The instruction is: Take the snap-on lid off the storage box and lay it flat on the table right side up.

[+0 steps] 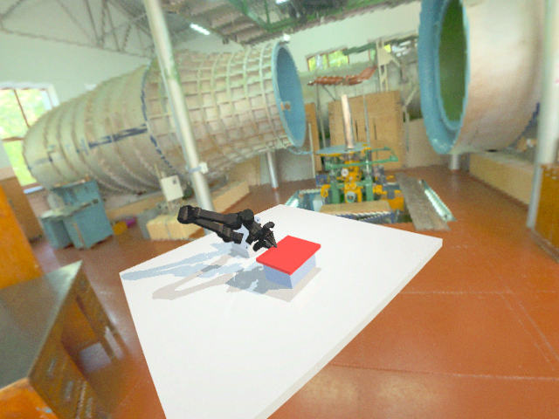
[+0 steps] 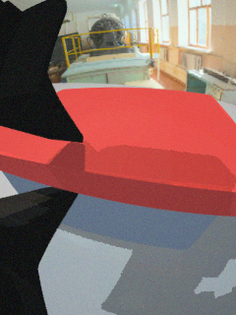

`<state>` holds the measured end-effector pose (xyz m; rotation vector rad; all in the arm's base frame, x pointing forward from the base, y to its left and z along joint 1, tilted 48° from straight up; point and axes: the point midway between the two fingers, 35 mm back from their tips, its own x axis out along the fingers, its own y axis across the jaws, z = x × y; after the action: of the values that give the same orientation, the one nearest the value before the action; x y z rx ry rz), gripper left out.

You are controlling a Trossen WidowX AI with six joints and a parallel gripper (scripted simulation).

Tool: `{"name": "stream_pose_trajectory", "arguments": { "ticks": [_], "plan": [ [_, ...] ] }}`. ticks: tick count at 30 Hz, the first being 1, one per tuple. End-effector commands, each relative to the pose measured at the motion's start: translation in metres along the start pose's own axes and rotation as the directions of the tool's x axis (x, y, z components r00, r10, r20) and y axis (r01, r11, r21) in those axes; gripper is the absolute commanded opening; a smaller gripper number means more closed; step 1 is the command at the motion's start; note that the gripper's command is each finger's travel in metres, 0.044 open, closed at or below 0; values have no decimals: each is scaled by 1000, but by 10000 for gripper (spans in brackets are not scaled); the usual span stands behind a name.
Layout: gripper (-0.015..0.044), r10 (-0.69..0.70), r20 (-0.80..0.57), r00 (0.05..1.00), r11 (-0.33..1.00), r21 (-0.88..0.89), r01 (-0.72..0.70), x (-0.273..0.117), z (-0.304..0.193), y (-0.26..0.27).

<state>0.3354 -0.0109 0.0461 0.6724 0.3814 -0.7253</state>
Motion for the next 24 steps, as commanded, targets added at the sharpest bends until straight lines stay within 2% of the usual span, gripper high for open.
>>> {"name": "stream_pose_trajectory", "arguments": {
  "ticks": [1, 24],
  "plan": [
    [0, -1, -2, 1000, 1000, -1, 1, 1, 0, 0],
    [0, 0, -6, 1000, 1000, -3, 0, -8, 0, 13]
  ]
}}
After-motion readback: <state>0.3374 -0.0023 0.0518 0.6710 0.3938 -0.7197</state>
